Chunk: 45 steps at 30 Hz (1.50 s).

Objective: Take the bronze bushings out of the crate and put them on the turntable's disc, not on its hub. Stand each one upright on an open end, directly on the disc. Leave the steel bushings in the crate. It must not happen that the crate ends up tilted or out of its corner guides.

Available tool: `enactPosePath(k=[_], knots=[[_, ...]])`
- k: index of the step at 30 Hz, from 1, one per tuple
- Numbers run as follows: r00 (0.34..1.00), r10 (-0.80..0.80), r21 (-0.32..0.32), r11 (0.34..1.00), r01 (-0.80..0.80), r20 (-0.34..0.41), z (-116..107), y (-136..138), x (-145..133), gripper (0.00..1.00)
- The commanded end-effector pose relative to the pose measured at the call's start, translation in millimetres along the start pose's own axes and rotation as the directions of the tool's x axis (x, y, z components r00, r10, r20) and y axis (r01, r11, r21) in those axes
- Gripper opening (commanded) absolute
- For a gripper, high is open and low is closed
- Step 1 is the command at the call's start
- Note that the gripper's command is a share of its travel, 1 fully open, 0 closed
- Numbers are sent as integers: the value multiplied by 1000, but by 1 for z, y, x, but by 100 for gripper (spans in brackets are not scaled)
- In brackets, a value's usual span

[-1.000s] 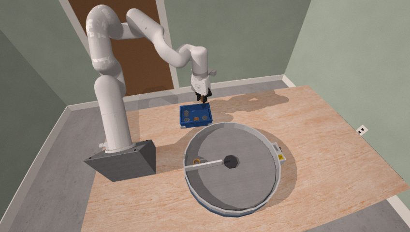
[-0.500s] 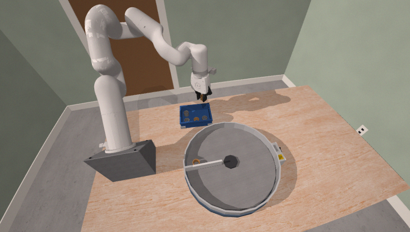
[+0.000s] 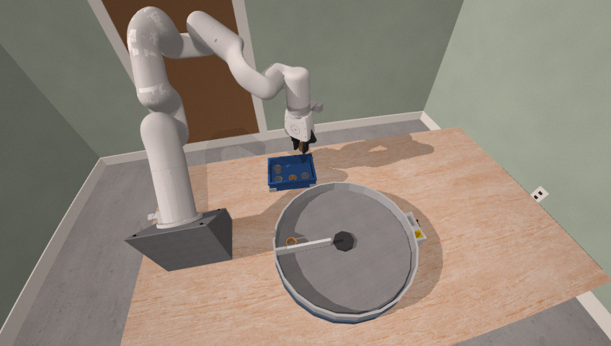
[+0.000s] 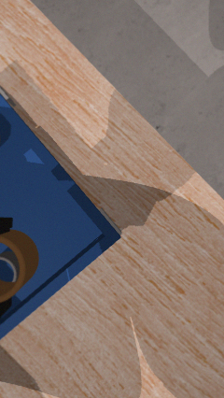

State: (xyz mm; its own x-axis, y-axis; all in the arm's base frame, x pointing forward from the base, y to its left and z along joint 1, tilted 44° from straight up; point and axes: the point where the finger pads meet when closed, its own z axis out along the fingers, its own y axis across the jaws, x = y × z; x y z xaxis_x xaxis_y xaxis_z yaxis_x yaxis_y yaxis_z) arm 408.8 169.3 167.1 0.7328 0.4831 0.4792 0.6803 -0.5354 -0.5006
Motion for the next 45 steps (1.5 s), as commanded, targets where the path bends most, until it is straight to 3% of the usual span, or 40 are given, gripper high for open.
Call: enactPosePath(k=[1,8,22,33,45], knots=[[1000,0,-2,1000,0,-2,-1,10,-9,0],[1000,0,-2,1000,0,-2,-1,36,-38,0],[1000,0,-2,1000,0,-2,-1,149,-161,0],[1000,0,-2,1000,0,-2,-1,187,-203,0],[1000,0,-2,1000,0,-2,-1,191,-208,0]])
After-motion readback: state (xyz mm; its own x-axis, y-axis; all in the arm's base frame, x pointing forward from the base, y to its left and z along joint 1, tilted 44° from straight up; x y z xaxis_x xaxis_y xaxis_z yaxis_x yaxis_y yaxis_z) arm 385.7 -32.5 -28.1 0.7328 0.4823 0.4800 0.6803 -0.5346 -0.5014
